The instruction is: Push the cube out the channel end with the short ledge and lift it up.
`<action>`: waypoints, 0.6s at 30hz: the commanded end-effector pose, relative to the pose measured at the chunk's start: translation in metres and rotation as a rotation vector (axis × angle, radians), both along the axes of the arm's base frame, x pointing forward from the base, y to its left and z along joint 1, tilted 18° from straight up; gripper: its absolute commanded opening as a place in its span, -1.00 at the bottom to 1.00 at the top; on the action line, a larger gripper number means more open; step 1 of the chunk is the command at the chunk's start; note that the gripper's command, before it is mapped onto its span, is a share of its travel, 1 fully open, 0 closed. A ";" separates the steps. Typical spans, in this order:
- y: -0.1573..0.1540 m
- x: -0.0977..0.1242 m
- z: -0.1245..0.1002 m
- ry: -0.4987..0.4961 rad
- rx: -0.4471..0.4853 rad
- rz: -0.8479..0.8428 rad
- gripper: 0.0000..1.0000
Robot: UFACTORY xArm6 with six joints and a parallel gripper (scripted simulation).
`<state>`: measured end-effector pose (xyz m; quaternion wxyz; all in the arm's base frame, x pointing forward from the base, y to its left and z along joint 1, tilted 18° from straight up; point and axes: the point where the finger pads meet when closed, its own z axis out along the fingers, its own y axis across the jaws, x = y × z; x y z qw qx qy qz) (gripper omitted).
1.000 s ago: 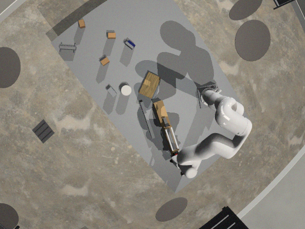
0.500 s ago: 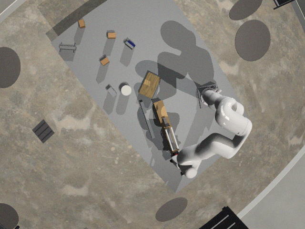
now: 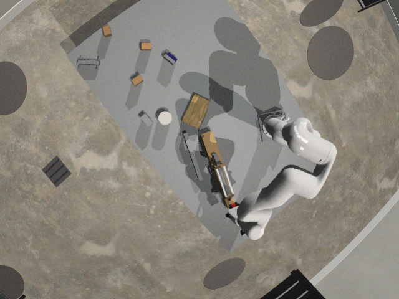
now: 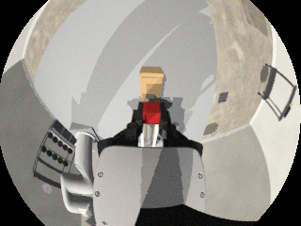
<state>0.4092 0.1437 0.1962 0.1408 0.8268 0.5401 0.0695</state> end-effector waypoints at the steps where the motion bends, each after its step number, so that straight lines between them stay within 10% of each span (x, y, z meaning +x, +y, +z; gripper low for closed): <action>1: 0.003 -0.004 0.016 -0.002 0.000 0.000 -1.00; 18: 0.003 -0.004 0.018 -0.002 0.000 0.000 -1.00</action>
